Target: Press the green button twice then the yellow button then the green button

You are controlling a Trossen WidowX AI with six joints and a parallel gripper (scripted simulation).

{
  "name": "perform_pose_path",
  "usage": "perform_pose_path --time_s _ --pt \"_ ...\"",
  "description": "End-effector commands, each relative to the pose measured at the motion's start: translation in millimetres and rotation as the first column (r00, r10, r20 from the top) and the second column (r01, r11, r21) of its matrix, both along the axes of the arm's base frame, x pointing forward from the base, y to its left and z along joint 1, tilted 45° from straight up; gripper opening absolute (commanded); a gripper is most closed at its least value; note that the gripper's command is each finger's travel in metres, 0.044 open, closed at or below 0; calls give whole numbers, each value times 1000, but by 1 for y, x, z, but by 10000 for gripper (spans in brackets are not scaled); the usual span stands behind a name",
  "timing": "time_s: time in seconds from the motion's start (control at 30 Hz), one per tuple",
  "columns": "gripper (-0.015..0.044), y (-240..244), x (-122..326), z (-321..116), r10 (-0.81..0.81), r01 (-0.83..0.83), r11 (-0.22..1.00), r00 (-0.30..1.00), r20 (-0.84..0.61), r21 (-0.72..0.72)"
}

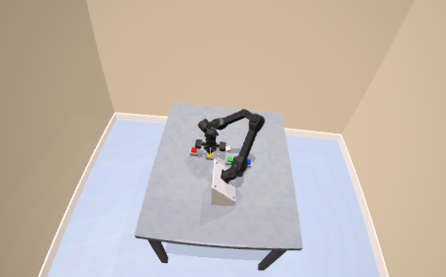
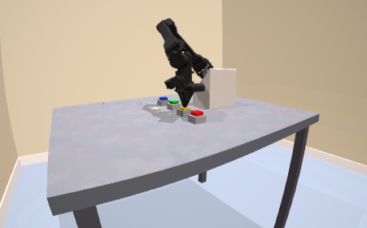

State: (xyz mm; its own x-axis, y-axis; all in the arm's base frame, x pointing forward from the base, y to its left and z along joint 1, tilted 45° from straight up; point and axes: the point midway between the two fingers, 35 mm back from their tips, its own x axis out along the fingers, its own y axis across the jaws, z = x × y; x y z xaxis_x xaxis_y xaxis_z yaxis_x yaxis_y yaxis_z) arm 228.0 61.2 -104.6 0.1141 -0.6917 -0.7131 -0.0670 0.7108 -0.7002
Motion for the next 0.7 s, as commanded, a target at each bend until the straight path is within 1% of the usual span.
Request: perform_pose_path --time_s 0.0,0.37,0.47,0.6,0.67 --pt "20 -1 0 0 3 -3 1000 1000 -4 -4" --pt "20 2 0 2 0 0 1000 1000 -1 0" --pt "20 20 -4 21 3 -3 1000 1000 -4 -2" --pt "20 24 -4 25 4 -4 1000 1000 -4 -2" --pt "20 44 -6 43 4 -4 1000 1000 -5 0"
